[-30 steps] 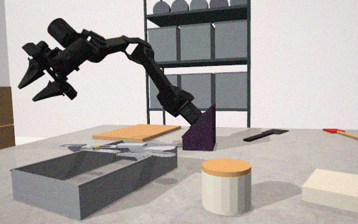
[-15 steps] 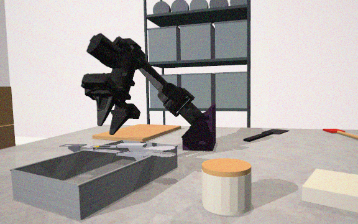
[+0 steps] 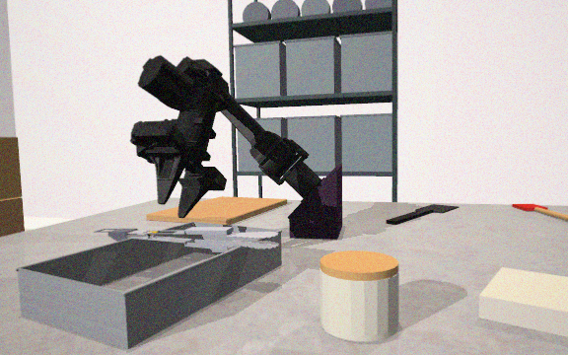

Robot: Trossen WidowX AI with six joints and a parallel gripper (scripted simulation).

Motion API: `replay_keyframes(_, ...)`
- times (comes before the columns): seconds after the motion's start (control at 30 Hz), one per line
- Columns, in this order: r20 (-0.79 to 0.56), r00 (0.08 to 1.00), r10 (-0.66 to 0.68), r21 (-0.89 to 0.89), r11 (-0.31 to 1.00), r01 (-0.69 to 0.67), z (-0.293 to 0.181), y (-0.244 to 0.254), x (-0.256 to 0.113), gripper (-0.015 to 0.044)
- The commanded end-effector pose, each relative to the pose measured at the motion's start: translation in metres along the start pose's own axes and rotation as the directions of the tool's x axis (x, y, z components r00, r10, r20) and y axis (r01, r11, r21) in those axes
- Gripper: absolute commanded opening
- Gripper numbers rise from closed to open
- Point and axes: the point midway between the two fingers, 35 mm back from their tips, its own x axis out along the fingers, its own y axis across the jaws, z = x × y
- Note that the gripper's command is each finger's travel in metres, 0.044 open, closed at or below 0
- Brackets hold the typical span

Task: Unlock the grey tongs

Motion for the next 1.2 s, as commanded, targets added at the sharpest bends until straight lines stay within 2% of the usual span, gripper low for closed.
replay_keyframes(0.0, -0.004, 1.000, -0.003, -0.005, 1.000, 0.003, -0.001, 0.000, 0.006, 0.0260)
replay_keyframes(1.17, -0.002, 1.000, -0.001, -0.004, 1.000, 0.001, -0.001, 0.000, 0.063, 0.0260)
